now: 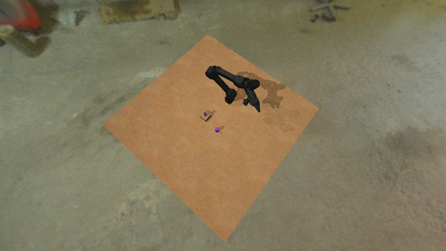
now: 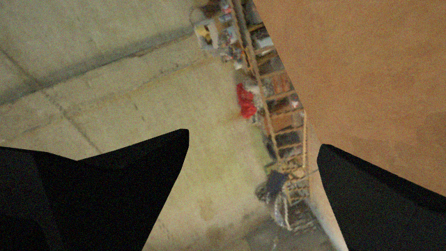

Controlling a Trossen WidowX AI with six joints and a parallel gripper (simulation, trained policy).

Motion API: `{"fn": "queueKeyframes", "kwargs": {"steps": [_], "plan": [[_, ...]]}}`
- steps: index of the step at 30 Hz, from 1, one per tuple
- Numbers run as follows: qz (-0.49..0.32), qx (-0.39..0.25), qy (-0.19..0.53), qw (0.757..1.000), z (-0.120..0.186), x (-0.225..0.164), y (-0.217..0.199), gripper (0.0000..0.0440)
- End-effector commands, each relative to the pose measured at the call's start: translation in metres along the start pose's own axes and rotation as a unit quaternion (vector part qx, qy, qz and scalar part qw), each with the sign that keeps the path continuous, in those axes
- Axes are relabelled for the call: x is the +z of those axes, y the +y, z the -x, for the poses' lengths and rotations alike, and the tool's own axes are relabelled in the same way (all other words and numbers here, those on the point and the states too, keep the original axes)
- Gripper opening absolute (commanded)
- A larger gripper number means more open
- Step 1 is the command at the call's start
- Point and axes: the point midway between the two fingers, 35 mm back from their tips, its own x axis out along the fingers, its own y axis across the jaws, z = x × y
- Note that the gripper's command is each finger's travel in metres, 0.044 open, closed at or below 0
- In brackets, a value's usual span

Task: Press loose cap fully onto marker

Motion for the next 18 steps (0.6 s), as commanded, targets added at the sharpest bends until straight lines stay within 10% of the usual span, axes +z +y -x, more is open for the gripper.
{"fn": "queueKeyframes", "kwargs": {"steps": [1, 18], "plan": [[-0.001, -0.013, -0.012, 1.0, -0.003, 0.004, 0.001, 0.033], [-0.004, -0.076, -0.087, 0.993, -0.017, 0.03, 0.008, 0.0331]]}}
